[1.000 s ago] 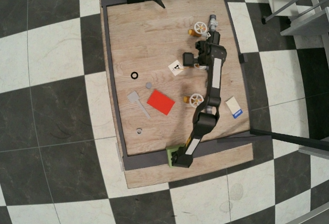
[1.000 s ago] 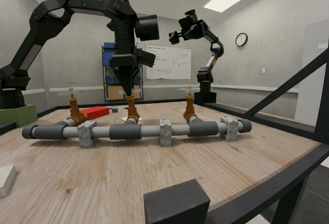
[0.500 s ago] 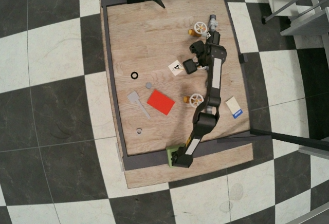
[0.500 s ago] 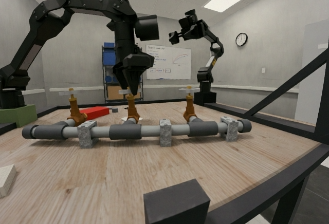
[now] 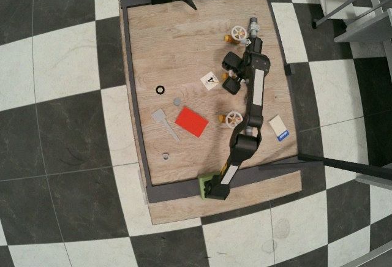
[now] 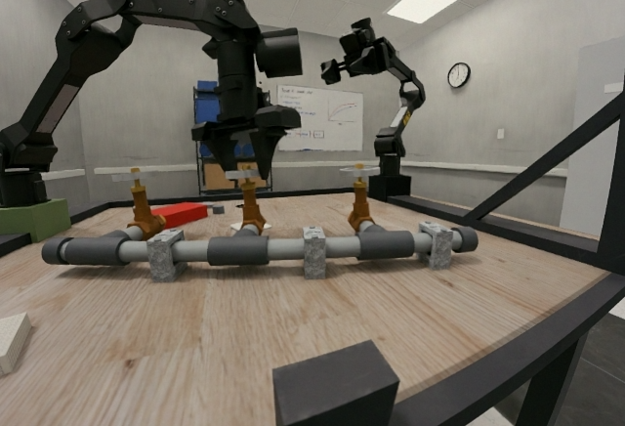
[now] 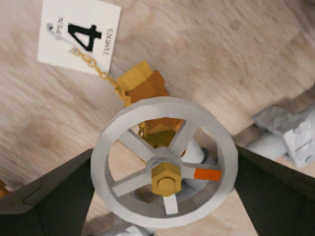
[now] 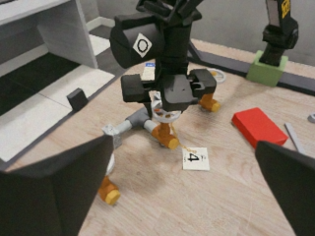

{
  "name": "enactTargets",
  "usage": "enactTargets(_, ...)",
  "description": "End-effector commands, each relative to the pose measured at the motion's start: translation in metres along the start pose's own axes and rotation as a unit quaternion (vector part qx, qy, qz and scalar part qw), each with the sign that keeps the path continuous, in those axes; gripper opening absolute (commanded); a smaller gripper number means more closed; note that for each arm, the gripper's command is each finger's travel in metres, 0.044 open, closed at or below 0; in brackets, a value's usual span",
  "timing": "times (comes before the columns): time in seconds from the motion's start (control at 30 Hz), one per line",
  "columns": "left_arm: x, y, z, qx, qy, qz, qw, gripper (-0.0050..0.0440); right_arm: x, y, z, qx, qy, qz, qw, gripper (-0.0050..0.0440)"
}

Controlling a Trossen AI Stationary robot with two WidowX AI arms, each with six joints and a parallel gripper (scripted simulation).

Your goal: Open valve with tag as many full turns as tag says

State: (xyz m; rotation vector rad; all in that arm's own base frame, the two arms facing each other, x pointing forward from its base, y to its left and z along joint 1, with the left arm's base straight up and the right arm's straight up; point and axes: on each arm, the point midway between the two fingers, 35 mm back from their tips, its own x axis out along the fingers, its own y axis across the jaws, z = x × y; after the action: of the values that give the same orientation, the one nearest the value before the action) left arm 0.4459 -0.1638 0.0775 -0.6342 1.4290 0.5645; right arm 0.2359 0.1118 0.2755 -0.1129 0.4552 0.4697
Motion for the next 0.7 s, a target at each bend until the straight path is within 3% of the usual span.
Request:
enactTargets(0.0, -0.0188, -0.0013, 0.0016, -0.077, -0.013, -0.015, 0.997, 0.0295, -0.0051, 0.0007, 0.009, 0.0, -0.014, 0.001, 1.0, 0.04)
enactTargets(0.33, -0.0134, -0.0008, 0.0013, -0.207, -0.01, -0.01, 0.978, 0.0295, -0.0051, 0.0007, 0.009, 0.0, -0.014, 0.001, 1.0, 0.04)
enactTargets(0.67, -0.0136, -0.0023, 0.0022, -0.382, -0.007, -0.013, 0.924, 0.0295, -0.0051, 0.0007, 0.009, 0.0, -0.014, 0.001, 1.0, 0.04)
